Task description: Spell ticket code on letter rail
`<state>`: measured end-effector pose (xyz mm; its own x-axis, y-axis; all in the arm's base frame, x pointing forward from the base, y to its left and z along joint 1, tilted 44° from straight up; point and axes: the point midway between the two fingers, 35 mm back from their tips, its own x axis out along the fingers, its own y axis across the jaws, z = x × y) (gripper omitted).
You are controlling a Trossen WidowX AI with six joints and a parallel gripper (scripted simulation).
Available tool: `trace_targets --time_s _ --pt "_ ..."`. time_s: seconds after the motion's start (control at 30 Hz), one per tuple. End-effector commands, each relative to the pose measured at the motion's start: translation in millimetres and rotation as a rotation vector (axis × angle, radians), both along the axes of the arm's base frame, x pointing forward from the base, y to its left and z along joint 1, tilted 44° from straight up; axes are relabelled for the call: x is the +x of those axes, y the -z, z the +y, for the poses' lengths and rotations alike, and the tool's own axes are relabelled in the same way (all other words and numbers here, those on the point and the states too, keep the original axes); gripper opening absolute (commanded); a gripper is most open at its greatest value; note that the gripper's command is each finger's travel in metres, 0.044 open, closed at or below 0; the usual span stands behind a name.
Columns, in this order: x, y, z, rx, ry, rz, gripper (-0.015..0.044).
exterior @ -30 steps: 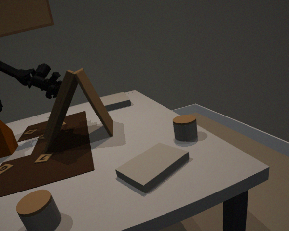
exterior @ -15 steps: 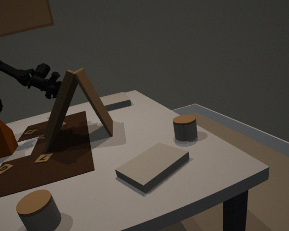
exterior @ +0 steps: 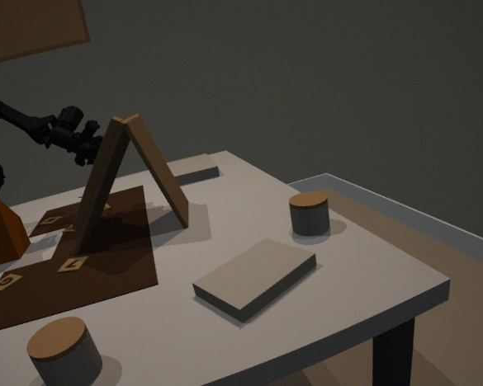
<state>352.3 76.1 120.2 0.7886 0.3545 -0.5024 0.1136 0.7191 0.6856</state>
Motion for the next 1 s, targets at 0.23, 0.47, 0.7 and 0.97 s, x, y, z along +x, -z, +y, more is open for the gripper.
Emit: trace_targets --time_s 0.23,0.47,0.7,0.97 --pt "-0.4 4.3 -4.3 -0.003 -0.003 -0.002 0.0" --pt "-0.8 6.7 -6.9 -0.003 -0.003 -0.002 0.0" --pt "-1.1 9.1 -9.4 -0.003 -0.003 -0.002 0.0" --pt "-1.5 11.9 -12.4 -0.004 -0.003 -0.002 0.0"
